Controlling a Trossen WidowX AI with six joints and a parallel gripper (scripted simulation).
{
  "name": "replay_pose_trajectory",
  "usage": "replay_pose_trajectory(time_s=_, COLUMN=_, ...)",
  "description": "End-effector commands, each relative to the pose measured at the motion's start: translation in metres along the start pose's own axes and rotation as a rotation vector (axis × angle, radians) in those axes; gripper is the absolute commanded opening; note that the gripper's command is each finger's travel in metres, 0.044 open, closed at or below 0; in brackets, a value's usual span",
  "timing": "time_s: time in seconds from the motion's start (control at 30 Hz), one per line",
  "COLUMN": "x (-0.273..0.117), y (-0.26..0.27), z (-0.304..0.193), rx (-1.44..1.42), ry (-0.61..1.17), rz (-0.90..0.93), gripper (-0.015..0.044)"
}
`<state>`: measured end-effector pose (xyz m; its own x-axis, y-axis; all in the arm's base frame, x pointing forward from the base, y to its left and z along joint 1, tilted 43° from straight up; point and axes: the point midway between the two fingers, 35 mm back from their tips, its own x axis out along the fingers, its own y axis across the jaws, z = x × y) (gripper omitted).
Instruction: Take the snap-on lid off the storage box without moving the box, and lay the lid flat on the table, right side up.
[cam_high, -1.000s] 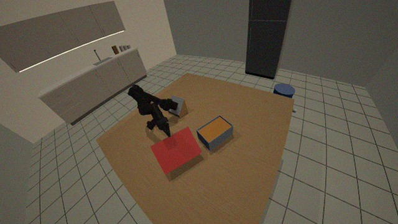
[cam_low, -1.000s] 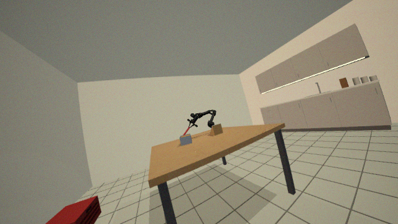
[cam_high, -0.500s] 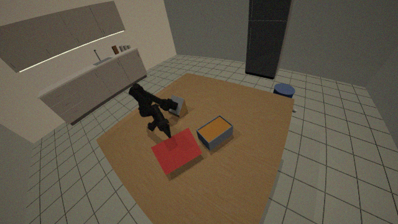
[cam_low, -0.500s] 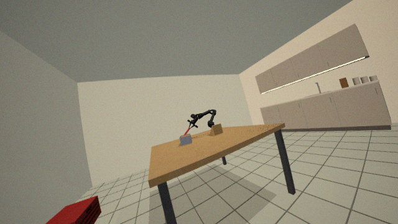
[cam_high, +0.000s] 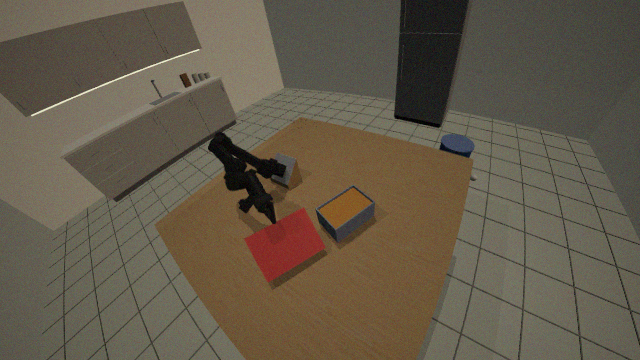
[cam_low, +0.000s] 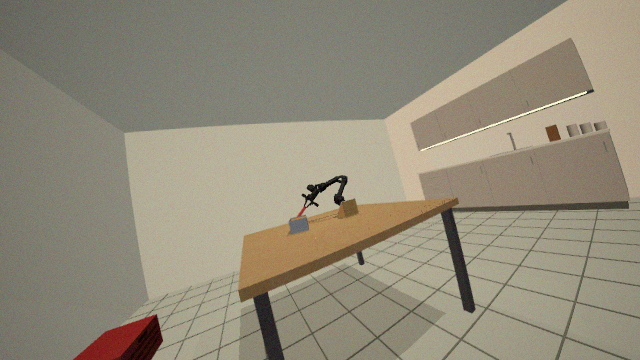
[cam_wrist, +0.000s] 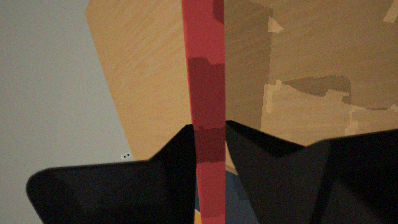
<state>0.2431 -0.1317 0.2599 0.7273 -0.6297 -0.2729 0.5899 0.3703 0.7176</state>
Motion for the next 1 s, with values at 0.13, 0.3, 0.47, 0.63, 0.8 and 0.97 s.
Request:
replay_pose_trajectory(time_s=0.13, x=0.004, y=-0.003, z=-0.001, rx=-0.002, ry=0.006, rz=0.011, gripper=0.0)
replay_pose_trajectory(time_s=0.3, x=0.007, y=-0.006, z=-0.001, rx=-0.002, ry=0.005, rz=0.011, gripper=0.0)
replay_pose_trajectory(time_s=0.47, x=0.009, y=-0.009, z=-0.001, rx=-0.002, ry=0.005, rz=0.011, gripper=0.0)
replay_pose_trajectory(time_s=0.63, x=0.012, y=-0.012, z=-0.001, rx=-0.003, ry=0.005, rz=0.011, gripper=0.0)
replay_pose_trajectory(time_s=0.8, x=0.015, y=-0.015, z=-0.001, rx=-0.003, ry=0.004, rz=0.012, gripper=0.0)
replay_pose_trajectory(time_s=0.97, x=0.017, y=-0.018, z=-0.001, rx=-0.003, ry=0.004, rz=0.012, gripper=0.0)
